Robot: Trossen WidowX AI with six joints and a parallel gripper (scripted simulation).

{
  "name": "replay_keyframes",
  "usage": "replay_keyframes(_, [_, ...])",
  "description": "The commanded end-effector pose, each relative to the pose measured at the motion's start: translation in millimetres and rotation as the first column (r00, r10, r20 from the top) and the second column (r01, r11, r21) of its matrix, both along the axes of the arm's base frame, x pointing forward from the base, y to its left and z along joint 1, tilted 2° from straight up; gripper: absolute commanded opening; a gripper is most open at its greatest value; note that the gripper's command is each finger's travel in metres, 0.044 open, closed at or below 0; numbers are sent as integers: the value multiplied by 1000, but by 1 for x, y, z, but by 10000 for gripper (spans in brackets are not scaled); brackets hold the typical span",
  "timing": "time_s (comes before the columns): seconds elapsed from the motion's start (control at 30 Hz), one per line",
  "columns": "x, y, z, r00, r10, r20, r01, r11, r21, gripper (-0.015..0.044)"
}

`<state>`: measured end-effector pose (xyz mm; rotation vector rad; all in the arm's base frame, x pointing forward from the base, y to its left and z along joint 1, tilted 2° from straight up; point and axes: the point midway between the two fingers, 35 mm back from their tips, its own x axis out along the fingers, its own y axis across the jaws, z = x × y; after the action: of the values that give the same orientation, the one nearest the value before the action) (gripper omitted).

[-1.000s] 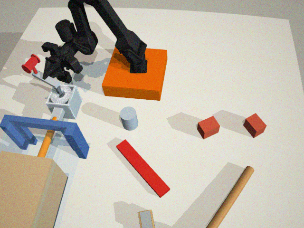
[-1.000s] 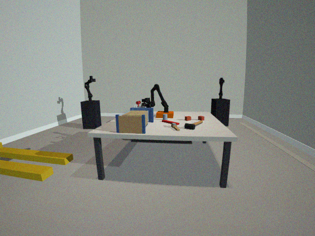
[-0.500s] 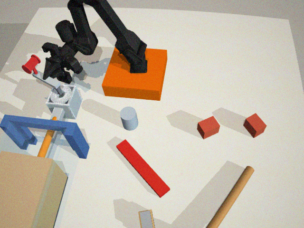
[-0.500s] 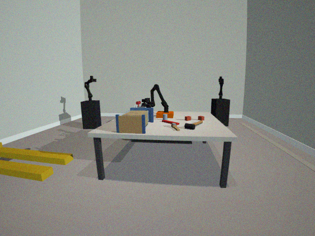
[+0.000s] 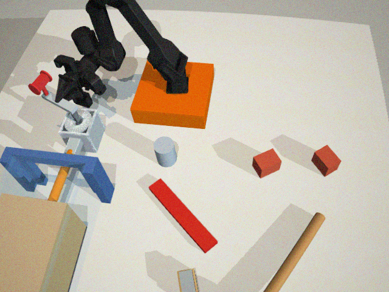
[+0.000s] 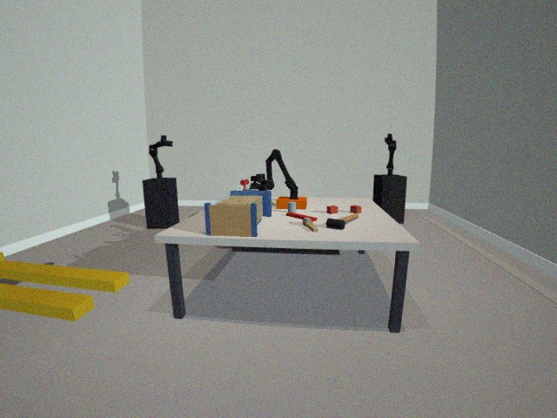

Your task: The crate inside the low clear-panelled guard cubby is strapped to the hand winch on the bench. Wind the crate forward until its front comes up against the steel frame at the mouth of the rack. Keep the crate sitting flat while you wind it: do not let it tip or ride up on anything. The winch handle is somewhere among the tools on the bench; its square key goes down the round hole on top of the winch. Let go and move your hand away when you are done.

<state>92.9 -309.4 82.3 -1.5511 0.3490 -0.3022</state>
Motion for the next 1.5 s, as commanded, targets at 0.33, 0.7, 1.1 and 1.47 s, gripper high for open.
replay_keyframes(0.33, [0,0,-1,1000,0,0,0,1000,-4,0])
replay_keyframes(0.7, [0,0,-3,1000,0,0,0,1000,-4,0])
replay_keyframes(1.1, [0,0,-5,1000,0,0,0,1000,-4,0])
replay_keyframes(1.47, [0,0,-7,1000,-1,0,1,1000,-4,0])
